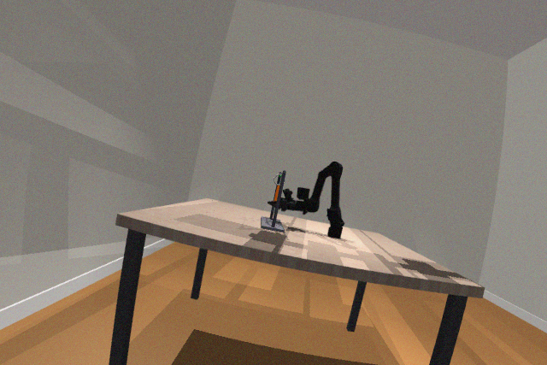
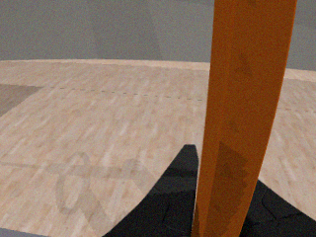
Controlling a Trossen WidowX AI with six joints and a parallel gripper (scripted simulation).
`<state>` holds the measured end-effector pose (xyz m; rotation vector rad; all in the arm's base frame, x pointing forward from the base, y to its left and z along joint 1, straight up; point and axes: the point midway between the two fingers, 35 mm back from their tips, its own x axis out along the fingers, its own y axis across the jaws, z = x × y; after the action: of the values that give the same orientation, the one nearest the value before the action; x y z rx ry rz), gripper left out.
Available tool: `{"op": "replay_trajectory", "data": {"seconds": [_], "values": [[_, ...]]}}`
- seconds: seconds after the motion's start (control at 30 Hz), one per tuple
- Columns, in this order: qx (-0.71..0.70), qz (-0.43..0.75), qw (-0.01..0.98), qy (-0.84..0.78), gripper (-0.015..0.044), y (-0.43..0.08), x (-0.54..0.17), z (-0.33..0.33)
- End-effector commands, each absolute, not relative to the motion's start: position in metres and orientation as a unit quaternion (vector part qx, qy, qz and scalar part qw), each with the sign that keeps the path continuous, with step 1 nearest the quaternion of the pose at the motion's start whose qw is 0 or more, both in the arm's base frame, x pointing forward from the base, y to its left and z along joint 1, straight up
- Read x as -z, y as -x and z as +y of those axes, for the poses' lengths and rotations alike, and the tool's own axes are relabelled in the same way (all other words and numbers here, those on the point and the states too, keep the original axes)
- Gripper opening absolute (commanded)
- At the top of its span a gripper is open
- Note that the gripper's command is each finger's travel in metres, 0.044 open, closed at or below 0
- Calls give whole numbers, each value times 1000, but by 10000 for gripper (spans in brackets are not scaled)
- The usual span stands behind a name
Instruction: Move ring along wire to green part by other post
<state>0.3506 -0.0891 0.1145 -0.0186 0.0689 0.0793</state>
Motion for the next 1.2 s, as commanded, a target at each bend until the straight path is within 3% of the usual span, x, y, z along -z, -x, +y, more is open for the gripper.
{"op": "replay_trajectory", "data": {"seconds": [0.0, 1.17], "values": [[-40, 34, 999, 9, -150, -351, -114, -89], [-37, 34, 999, 9, -150, -351, -135, -89]]}}
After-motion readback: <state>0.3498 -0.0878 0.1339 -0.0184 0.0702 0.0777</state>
